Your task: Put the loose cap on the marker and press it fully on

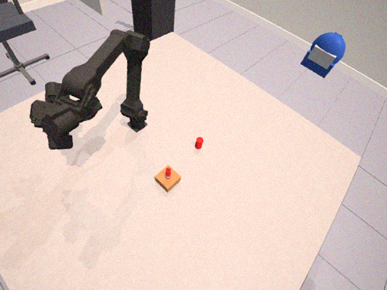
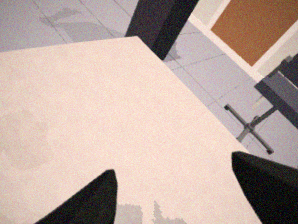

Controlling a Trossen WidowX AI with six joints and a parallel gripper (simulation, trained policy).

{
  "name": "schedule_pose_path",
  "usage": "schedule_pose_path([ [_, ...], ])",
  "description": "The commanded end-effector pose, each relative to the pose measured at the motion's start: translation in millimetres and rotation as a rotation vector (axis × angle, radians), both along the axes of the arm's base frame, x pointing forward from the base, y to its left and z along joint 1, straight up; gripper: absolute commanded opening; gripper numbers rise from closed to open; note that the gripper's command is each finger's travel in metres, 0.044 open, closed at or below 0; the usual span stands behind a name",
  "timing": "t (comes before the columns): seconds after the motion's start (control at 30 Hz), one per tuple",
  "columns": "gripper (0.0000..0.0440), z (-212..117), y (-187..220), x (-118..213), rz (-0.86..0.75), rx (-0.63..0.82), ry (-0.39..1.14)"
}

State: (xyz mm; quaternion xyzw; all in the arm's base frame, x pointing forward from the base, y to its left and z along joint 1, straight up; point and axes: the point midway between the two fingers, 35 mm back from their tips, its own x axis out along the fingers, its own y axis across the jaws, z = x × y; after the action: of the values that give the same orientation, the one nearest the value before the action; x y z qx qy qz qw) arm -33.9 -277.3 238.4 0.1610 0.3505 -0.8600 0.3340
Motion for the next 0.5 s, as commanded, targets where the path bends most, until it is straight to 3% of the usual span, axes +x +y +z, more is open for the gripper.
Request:
schedule_pose_path([
  [0.0,0.0301,-3,-9,14,0.022,-0.024,-0.048],
  [0.47,0.0306,-15,-27,62,0.09,-0.07,-0.187],
])
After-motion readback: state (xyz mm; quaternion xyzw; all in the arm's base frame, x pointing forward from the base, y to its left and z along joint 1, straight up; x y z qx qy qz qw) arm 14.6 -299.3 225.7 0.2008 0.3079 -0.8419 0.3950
